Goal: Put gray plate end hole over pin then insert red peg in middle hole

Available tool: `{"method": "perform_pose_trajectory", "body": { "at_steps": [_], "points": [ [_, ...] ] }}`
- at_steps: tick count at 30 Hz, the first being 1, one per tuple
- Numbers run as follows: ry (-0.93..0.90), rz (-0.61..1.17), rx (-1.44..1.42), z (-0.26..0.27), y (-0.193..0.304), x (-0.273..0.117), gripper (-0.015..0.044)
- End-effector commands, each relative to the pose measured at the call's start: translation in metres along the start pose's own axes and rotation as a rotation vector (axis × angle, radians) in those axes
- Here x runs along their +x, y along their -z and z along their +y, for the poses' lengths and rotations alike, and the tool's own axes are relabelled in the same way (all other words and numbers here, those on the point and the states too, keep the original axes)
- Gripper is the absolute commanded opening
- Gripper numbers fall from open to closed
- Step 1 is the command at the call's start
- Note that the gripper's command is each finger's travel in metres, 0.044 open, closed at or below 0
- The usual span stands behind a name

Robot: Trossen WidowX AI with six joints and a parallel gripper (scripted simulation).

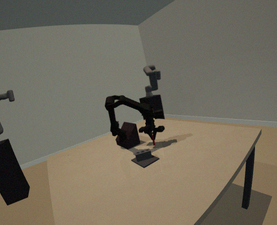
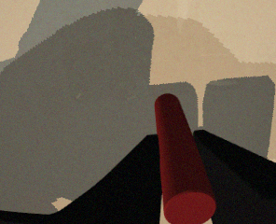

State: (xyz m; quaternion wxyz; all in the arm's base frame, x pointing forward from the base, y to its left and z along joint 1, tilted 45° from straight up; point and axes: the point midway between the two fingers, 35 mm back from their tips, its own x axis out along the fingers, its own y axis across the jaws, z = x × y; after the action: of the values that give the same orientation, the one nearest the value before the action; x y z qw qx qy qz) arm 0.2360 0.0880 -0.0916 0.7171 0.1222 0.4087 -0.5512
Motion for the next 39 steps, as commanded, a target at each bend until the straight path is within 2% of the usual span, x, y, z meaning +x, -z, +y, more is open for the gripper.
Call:
{"method": "perform_pose_trajectory", "body": {
  "at_steps": [1,28,29,39],
  "points": [
    [-0.001,-0.005,-0.005,0.0,0.0,-0.001,0.0],
    [-0.002,0.0,-0.006,0.008,0.002,-0.081,0.0],
    [-0.002,-0.008,-0.015,0.007,0.001,-0.072,0.0],
    [-0.007,0.002,-0.017,0.016,-0.023,-0.075,0.0]
  ]
}}
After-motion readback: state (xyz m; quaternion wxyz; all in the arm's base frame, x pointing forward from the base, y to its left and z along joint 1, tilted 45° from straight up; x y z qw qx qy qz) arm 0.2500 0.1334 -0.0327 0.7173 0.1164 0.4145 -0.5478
